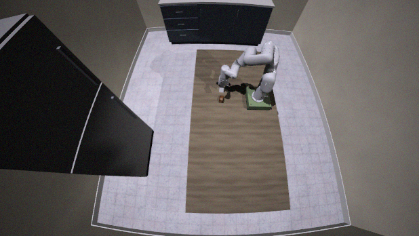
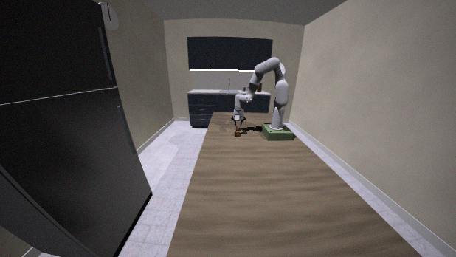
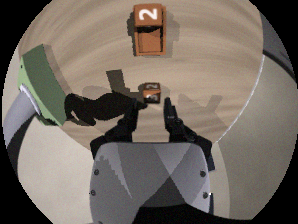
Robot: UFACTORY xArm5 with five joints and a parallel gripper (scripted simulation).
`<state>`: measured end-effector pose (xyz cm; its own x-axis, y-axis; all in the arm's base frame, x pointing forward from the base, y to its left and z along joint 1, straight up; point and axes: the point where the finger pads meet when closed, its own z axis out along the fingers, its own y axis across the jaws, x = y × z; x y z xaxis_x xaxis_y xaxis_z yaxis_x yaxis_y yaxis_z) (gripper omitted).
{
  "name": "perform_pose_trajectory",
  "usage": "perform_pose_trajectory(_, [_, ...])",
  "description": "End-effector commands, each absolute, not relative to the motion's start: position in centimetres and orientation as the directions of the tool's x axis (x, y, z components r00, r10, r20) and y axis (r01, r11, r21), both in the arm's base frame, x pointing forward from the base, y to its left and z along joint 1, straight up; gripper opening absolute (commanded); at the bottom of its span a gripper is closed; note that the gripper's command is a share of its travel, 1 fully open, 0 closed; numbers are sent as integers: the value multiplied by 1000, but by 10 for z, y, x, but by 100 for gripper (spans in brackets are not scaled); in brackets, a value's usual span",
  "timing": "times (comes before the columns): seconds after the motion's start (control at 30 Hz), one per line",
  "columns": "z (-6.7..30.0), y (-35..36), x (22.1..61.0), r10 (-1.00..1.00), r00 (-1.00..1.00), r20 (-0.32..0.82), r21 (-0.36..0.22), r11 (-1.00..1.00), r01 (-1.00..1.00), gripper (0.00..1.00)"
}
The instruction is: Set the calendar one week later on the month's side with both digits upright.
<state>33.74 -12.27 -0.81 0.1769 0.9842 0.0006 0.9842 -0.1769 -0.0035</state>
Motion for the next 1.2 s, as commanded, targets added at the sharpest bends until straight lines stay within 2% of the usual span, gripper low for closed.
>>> perform_pose_trajectory(0.0, [-13,-123,339,984,177,0,0,-177,984,47])
perform_pose_trajectory(1.17, [-18,-123,339,984,177,0,0,-177,984,47])
